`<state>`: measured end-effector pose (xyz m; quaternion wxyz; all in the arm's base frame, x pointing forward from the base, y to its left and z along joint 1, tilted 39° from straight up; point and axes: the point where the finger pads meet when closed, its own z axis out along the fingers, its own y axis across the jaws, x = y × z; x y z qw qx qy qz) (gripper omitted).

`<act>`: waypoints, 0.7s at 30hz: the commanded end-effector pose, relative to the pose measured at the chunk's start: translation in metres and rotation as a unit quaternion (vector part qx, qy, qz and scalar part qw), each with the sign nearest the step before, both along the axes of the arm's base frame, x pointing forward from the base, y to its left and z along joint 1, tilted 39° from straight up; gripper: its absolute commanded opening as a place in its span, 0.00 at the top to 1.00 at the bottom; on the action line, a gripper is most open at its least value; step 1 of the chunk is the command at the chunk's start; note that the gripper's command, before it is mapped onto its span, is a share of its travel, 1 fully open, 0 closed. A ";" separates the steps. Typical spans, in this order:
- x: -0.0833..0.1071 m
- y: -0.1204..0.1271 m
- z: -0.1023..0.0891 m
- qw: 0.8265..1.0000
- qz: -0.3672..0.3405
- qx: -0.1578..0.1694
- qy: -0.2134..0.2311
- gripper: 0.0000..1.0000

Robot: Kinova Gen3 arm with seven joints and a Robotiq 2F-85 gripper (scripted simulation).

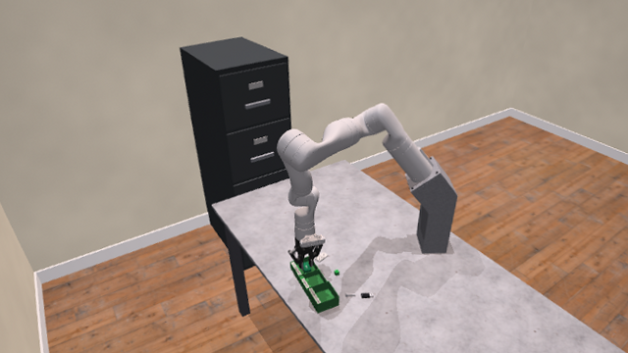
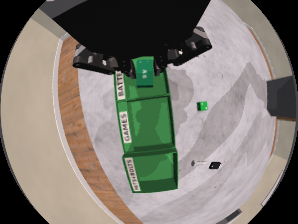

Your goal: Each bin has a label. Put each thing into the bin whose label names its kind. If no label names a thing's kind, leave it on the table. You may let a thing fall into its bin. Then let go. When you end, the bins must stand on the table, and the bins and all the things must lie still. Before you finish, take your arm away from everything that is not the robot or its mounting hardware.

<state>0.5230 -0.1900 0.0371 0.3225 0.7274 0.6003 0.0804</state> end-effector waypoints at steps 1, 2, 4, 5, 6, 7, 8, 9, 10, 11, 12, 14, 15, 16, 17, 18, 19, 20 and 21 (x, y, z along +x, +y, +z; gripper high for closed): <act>0.000 0.001 0.001 1.000 0.000 0.000 0.000 0.67; -0.001 0.001 0.002 1.000 0.000 0.000 0.000 0.67; -0.001 0.001 0.002 1.000 0.000 0.000 0.000 0.67; -0.002 0.002 0.003 1.000 0.000 0.000 0.000 0.67; -0.003 0.002 0.005 1.000 0.000 0.000 0.000 0.67; -0.003 0.003 0.006 1.000 0.000 0.000 0.000 0.67; -0.004 0.003 0.007 1.000 0.000 0.000 0.000 0.67; -0.005 0.004 0.008 1.000 0.000 0.000 0.000 0.67; -0.005 0.004 0.009 1.000 0.000 0.000 0.000 0.67; -0.006 0.005 0.010 1.000 0.000 0.000 0.000 0.67; -0.007 0.005 0.011 1.000 0.000 0.000 0.000 0.67; -0.008 0.006 0.013 1.000 0.000 0.000 0.000 0.67; -0.009 0.007 0.014 1.000 0.000 0.000 0.000 0.67; -0.009 0.007 0.015 1.000 0.000 0.000 0.000 0.67; -0.010 0.008 0.016 1.000 0.000 0.000 0.000 0.67; -0.011 0.008 0.017 1.000 0.000 0.000 0.000 0.67; -0.011 0.009 0.018 1.000 0.000 0.000 0.000 0.67; -0.011 0.009 0.018 1.000 0.000 0.000 0.000 0.67; -0.011 0.009 0.018 1.000 0.000 0.000 0.000 0.67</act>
